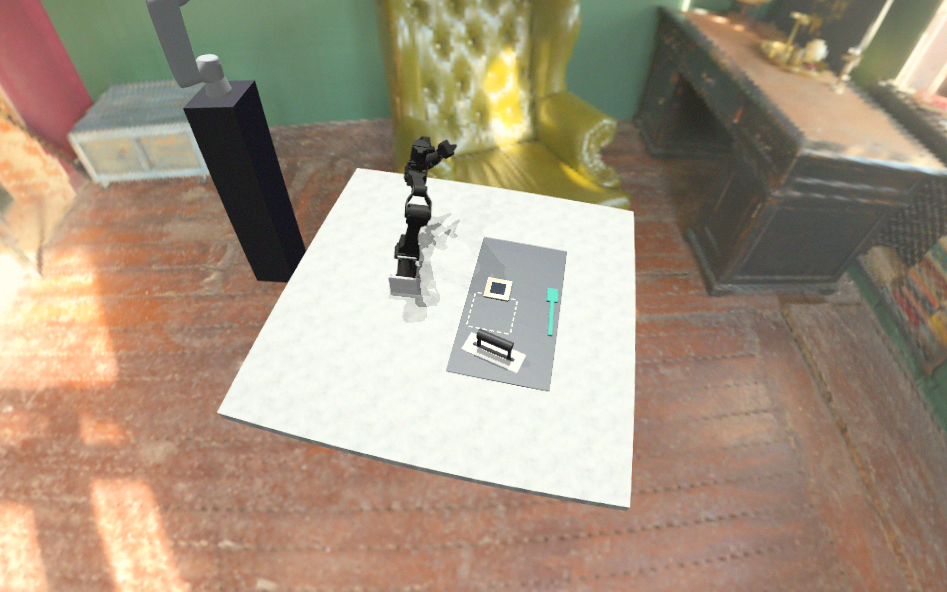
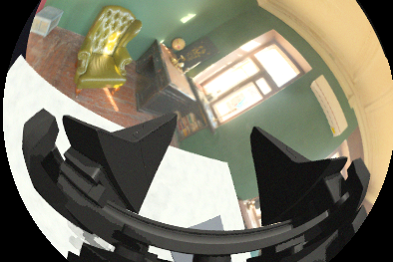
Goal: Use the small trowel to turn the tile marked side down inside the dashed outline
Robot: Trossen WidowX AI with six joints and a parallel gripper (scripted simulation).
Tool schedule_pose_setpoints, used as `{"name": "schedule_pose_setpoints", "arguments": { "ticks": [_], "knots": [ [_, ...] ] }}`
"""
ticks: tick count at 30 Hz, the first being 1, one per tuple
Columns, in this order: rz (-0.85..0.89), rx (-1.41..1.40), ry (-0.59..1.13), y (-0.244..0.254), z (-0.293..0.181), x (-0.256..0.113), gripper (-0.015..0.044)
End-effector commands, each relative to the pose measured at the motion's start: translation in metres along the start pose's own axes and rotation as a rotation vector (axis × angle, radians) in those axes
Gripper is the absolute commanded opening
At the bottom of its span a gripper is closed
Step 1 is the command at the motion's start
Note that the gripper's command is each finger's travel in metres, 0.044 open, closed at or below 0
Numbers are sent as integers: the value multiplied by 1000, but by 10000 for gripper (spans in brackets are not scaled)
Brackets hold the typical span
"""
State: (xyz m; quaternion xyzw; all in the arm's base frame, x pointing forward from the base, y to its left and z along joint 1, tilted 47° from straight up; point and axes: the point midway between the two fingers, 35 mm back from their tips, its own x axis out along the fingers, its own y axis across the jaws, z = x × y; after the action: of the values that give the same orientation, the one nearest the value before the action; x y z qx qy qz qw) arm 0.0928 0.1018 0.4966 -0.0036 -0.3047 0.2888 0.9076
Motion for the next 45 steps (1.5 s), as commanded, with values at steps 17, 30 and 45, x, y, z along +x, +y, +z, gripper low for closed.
{"name": "schedule_pose_setpoints", "arguments": {
  "ticks": [17,30,45],
  "knots": [
    [12,-334,216,58,-55,66,300],
    [-4,-499,407,56,-124,105,300],
    [2,-600,685,25,-228,133,300]
  ]
}}
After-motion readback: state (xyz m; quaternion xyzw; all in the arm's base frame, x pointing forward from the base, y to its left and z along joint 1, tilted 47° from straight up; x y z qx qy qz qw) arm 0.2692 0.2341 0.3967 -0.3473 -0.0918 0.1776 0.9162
